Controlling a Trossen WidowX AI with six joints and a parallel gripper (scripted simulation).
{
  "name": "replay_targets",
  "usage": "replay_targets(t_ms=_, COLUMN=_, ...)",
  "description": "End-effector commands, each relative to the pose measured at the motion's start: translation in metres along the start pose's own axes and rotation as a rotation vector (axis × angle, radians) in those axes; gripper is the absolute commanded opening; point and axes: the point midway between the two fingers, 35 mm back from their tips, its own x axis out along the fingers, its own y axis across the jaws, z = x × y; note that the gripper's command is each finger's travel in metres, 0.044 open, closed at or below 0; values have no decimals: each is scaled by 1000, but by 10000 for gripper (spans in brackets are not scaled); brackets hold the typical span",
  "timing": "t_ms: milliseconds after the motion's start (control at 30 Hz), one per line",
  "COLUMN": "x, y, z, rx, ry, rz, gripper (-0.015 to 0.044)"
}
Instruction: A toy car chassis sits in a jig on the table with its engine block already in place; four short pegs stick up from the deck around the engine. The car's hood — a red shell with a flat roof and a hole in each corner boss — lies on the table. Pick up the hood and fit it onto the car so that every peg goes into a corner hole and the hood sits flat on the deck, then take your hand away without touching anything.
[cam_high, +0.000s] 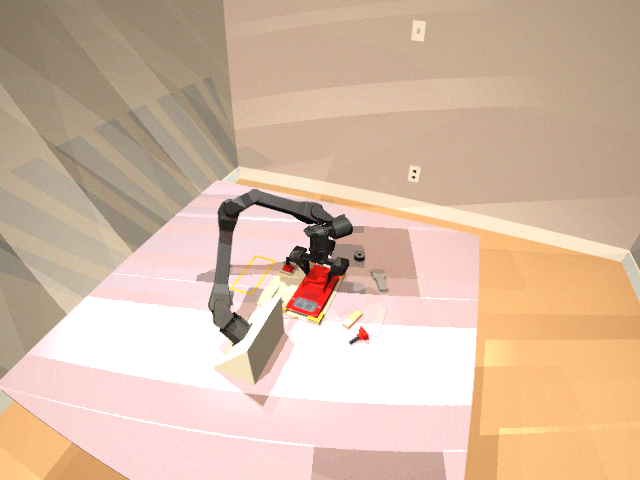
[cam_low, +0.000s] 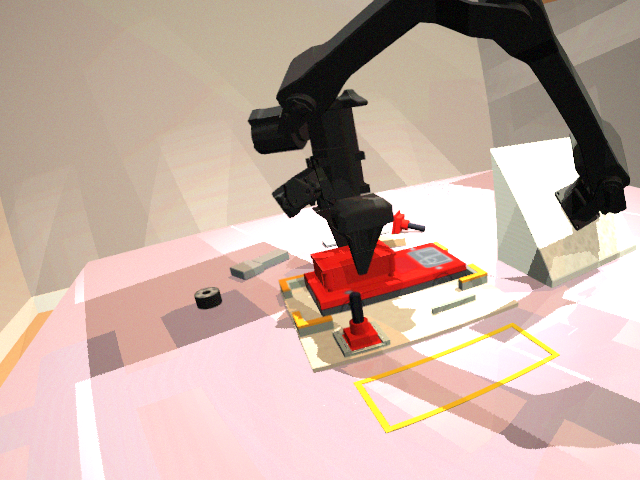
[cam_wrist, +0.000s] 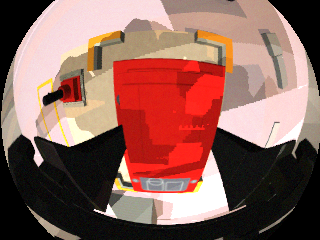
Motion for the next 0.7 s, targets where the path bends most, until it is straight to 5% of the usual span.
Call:
replay_targets(t_ms=0, x=2, y=0, z=0, rx=6, ry=-2, rz=4, gripper=0)
replay_targets(t_ms=300, x=2, y=0, z=0, rx=0, ry=0, rz=0, gripper=0)
replay_targets(t_ms=667, x=3, y=0, z=0, rx=0, ry=1, rz=0, gripper=289)
